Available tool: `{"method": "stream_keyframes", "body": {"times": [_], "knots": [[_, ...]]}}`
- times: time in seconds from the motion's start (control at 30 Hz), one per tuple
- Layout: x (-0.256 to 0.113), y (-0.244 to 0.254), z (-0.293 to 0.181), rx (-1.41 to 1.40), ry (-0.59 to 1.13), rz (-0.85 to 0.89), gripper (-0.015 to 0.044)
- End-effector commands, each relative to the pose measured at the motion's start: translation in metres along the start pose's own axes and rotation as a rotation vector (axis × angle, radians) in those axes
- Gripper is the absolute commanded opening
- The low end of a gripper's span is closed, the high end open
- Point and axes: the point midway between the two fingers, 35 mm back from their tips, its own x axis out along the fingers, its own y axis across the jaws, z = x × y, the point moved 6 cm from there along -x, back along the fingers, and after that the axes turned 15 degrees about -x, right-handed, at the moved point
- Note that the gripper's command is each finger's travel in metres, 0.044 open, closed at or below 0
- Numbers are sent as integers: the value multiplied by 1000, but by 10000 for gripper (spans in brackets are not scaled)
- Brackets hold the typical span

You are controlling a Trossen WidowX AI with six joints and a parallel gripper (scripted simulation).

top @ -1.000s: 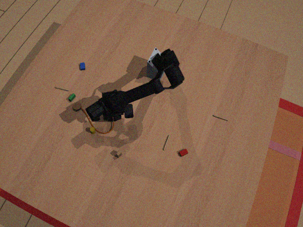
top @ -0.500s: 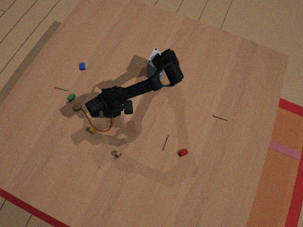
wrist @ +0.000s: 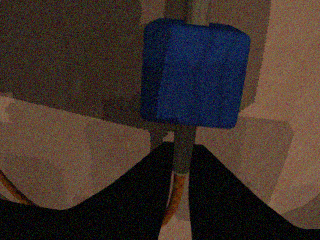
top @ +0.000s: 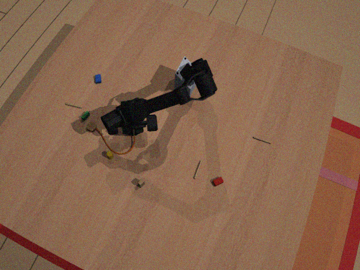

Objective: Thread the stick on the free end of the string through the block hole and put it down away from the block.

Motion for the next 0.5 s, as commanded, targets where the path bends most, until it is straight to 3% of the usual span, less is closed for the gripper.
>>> {"method": "stream_keyframes", "body": {"times": [0.0,0.13,0.3,0.47], "knots": [[1,-3,7,1,-3,-3,0],[1,-3,8,1,-3,-3,0],[0,-1,5,2,0,0,125],[-23,1,4,2,-2,2,125]]}}
